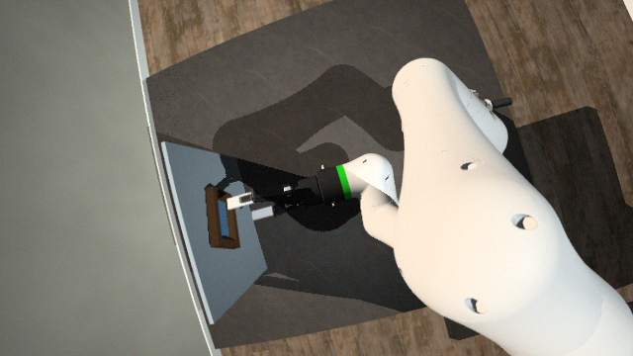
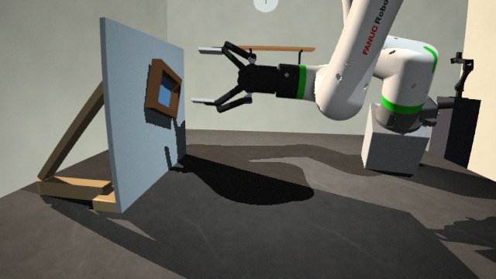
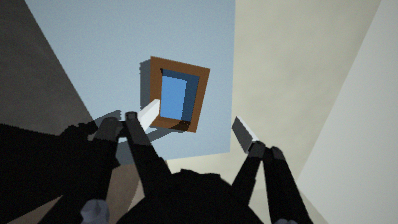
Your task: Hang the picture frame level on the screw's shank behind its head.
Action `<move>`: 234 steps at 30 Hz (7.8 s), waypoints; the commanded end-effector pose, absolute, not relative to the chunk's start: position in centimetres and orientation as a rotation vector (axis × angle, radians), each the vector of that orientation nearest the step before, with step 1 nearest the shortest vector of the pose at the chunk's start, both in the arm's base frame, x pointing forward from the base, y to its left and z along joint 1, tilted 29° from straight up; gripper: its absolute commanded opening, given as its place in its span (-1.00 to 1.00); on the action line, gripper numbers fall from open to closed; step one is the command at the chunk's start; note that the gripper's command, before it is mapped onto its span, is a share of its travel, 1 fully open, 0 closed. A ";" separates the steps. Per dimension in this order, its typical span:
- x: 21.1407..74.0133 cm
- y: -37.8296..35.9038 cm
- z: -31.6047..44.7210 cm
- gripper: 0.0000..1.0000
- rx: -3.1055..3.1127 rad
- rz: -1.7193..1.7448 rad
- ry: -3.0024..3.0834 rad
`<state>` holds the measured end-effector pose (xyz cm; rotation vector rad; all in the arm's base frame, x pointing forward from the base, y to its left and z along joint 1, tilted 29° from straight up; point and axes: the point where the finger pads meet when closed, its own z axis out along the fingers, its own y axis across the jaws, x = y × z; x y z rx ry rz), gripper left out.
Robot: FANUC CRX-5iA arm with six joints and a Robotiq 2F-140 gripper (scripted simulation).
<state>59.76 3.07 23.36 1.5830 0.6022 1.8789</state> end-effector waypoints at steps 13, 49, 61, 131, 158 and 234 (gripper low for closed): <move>59.7 2.9 23.4 -0.41 1.581 1.877 0.598; 59.7 3.0 23.6 -0.41 1.568 1.860 0.614; 59.8 3.0 23.6 -0.41 1.567 1.859 0.615; 66.4 2.7 24.9 -0.41 1.567 1.859 0.615; 66.4 2.7 24.9 -0.41 1.567 1.859 0.615; 66.4 2.6 25.0 -1.00 1.567 1.859 0.615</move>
